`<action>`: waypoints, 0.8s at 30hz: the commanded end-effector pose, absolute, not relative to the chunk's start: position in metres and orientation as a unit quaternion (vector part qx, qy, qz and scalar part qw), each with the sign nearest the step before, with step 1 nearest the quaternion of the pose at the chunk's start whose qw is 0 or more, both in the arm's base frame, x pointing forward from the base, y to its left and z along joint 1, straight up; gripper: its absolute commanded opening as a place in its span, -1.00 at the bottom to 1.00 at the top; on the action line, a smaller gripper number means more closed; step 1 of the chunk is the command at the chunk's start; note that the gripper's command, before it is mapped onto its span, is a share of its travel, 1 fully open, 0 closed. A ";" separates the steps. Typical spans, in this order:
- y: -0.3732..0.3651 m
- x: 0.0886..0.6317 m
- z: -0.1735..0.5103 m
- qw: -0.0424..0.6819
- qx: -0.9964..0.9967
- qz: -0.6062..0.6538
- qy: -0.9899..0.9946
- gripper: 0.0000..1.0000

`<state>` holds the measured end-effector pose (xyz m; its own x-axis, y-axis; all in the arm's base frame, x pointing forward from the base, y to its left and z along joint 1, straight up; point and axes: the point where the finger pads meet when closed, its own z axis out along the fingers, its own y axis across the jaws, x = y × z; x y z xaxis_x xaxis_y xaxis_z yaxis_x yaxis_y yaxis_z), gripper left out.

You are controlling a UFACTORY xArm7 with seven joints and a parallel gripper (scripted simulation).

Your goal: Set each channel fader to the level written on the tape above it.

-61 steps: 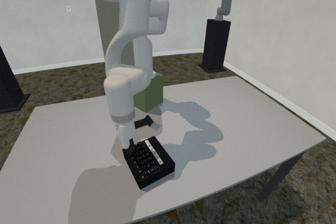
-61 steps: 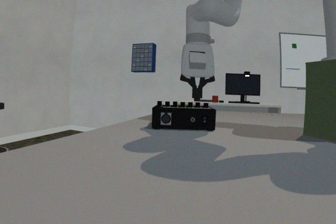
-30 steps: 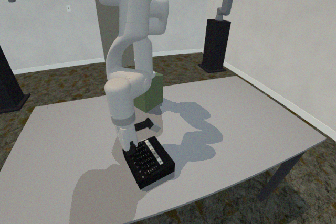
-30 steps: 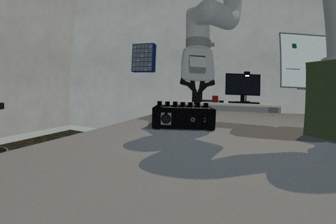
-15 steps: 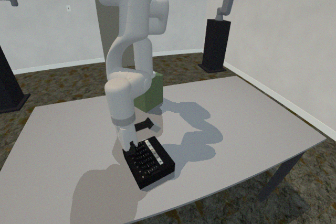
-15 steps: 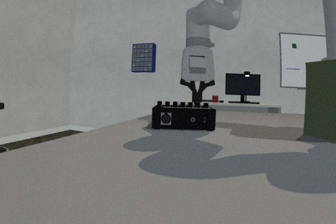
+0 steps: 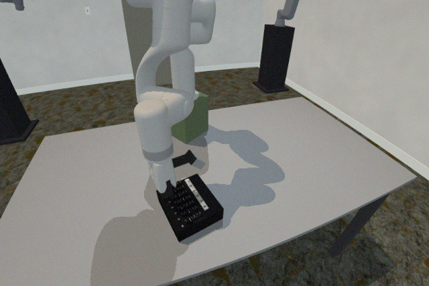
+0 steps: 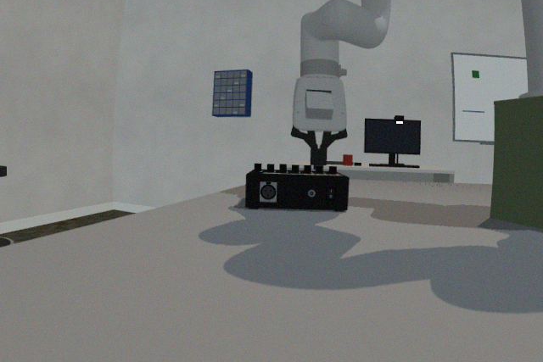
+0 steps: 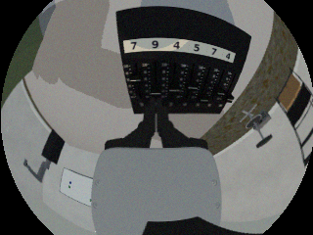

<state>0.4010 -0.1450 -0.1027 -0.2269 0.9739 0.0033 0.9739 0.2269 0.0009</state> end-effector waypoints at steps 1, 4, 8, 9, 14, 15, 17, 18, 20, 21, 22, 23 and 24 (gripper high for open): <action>-0.145 0.402 -0.102 -0.001 -0.622 -0.002 -0.783 -1.00; -0.144 0.402 -0.102 -0.001 -0.622 -0.002 -0.783 -1.00; -0.143 0.402 -0.102 -0.001 -0.622 -0.002 -0.783 -1.00; -0.143 0.402 -0.102 -0.001 -0.622 -0.002 -0.783 -1.00; -0.142 0.402 -0.102 -0.001 -0.622 -0.002 -0.783 -1.00; -0.141 0.401 -0.102 -0.001 -0.622 -0.002 -0.783 -1.00; -0.140 0.401 -0.102 -0.001 -0.622 -0.002 -0.783 -1.00; -0.140 0.401 -0.102 -0.001 -0.622 -0.002 -0.783 -1.00; -0.139 0.401 -0.102 -0.001 -0.622 -0.002 -0.783 -1.00; -0.138 0.401 -0.102 -0.001 -0.622 -0.002 -0.783 -1.00; -0.138 0.401 -0.102 -0.001 -0.622 -0.002 -0.783 -1.00; -0.137 0.401 -0.102 -0.001 -0.622 -0.002 -0.783 -1.00; -0.137 0.400 -0.102 -0.001 -0.622 -0.002 -0.783 -1.00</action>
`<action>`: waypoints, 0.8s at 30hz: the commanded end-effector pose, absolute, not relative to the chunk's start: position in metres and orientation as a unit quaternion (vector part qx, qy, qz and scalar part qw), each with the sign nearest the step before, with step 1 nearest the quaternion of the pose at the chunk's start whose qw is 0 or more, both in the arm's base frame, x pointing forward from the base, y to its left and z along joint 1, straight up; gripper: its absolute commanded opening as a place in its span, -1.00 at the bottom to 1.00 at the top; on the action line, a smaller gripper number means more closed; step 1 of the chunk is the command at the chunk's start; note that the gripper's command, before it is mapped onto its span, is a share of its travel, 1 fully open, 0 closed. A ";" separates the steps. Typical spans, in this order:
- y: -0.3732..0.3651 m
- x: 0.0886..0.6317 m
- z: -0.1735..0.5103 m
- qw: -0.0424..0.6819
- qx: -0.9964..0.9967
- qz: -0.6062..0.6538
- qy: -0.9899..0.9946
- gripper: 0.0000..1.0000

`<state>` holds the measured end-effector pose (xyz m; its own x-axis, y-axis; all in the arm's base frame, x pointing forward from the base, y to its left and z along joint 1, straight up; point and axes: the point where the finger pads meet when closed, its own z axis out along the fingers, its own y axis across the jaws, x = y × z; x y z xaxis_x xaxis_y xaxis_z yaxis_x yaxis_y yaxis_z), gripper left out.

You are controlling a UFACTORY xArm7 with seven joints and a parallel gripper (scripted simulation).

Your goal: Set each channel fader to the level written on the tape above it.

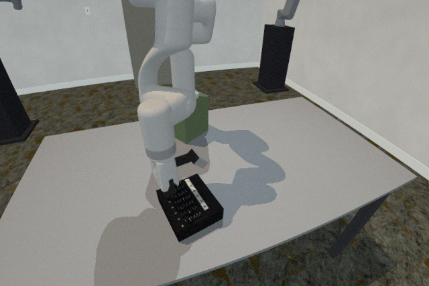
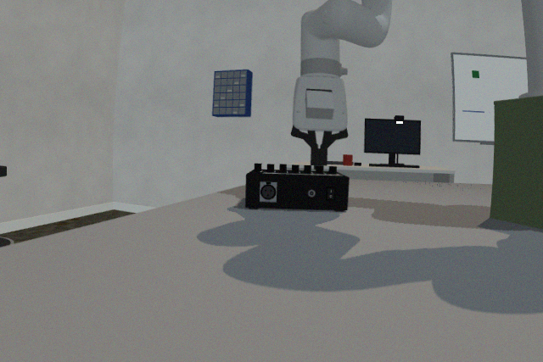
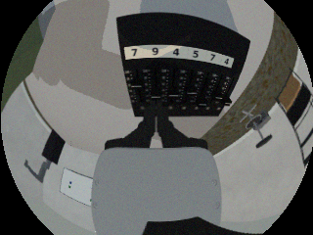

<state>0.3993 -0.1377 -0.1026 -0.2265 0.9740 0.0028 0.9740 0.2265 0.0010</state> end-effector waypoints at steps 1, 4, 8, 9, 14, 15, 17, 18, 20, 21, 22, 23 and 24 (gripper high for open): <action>-0.136 0.400 -0.102 -0.001 -0.622 -0.002 -0.783 -1.00; -0.134 0.400 -0.102 -0.001 -0.622 -0.002 -0.783 -1.00; -0.133 0.400 -0.102 -0.001 -0.622 -0.002 -0.783 -1.00; -0.132 0.399 -0.102 -0.001 -0.622 -0.002 -0.783 -1.00; -0.129 0.399 -0.102 -0.001 -0.622 -0.002 -0.783 -1.00; -0.129 0.399 -0.102 -0.001 -0.622 -0.002 -0.783 -1.00; -0.128 0.398 -0.102 -0.001 -0.622 -0.002 -0.783 -1.00; -0.127 0.398 -0.102 -0.001 -0.622 -0.002 -0.783 -1.00; -0.126 0.398 -0.102 -0.001 -0.622 -0.002 -0.783 -1.00; -0.125 0.398 -0.102 -0.001 -0.622 -0.002 -0.783 -1.00; -0.125 0.398 -0.102 -0.001 -0.622 -0.002 -0.783 -1.00; -0.125 0.398 -0.102 -0.001 -0.622 -0.002 -0.783 -1.00; -0.125 0.398 -0.102 -0.001 -0.622 -0.002 -0.783 -1.00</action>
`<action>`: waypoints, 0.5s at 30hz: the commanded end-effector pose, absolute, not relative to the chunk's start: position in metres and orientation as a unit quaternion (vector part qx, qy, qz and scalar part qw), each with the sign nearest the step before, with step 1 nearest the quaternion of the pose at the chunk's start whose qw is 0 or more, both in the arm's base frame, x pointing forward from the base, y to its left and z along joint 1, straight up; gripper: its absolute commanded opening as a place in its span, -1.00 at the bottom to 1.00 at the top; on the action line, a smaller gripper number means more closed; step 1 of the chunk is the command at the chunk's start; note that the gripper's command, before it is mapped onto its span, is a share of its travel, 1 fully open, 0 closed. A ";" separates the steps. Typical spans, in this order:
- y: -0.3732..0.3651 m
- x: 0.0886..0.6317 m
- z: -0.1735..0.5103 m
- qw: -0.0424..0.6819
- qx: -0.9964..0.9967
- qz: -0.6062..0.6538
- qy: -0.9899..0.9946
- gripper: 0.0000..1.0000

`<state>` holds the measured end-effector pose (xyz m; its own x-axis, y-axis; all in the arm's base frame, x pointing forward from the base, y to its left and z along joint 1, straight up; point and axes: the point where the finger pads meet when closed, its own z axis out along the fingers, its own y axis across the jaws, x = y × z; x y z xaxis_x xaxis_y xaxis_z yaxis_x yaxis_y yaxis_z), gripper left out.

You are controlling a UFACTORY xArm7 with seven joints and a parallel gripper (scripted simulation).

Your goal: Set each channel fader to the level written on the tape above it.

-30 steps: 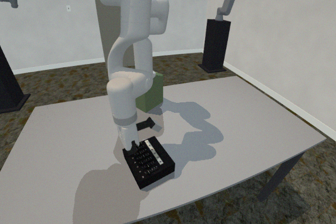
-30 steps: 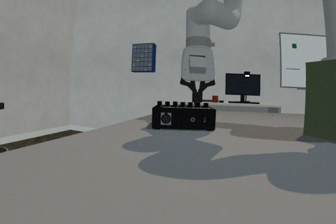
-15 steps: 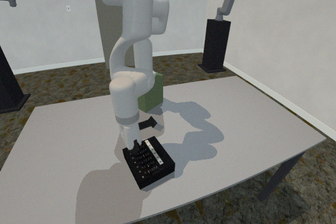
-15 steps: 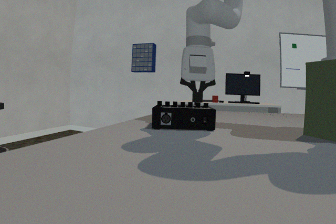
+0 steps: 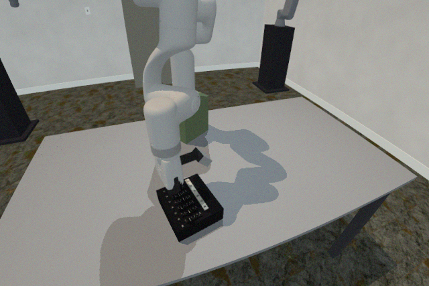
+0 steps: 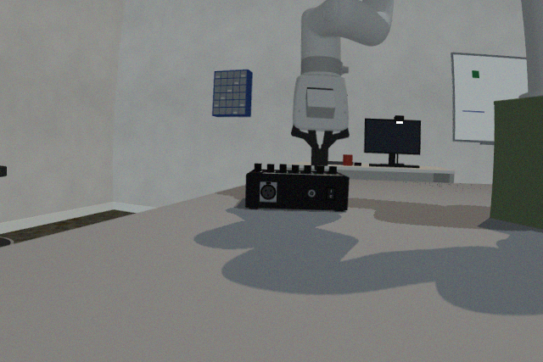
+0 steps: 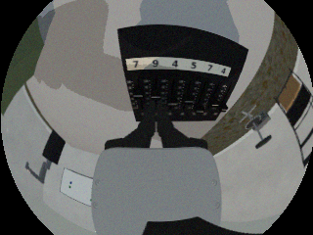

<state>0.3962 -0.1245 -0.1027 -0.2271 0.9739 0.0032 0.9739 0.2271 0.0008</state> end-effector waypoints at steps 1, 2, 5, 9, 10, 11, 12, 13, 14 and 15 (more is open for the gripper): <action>-0.124 0.397 -0.102 -0.001 -0.622 -0.002 -0.783 -1.00; -0.123 0.397 -0.102 -0.001 -0.622 -0.002 -0.783 -1.00; -0.122 0.397 -0.102 -0.001 -0.622 -0.002 -0.783 -1.00; -0.120 0.397 -0.102 -0.001 -0.622 -0.002 -0.783 -1.00; -0.120 0.396 -0.102 -0.001 -0.622 -0.002 -0.783 -1.00; -0.119 0.396 -0.102 -0.001 -0.622 -0.002 -0.783 -1.00; -0.119 0.396 -0.102 -0.001 -0.622 -0.002 -0.783 -1.00; -0.118 0.396 -0.102 -0.001 -0.622 -0.002 -0.783 -1.00; -0.118 0.396 -0.102 -0.001 -0.622 -0.002 -0.783 -1.00; -0.118 0.396 -0.102 -0.001 -0.622 -0.002 -0.783 -1.00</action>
<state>0.3947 -0.1181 -0.1026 -0.2269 0.9739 0.0030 0.9739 0.2269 0.0009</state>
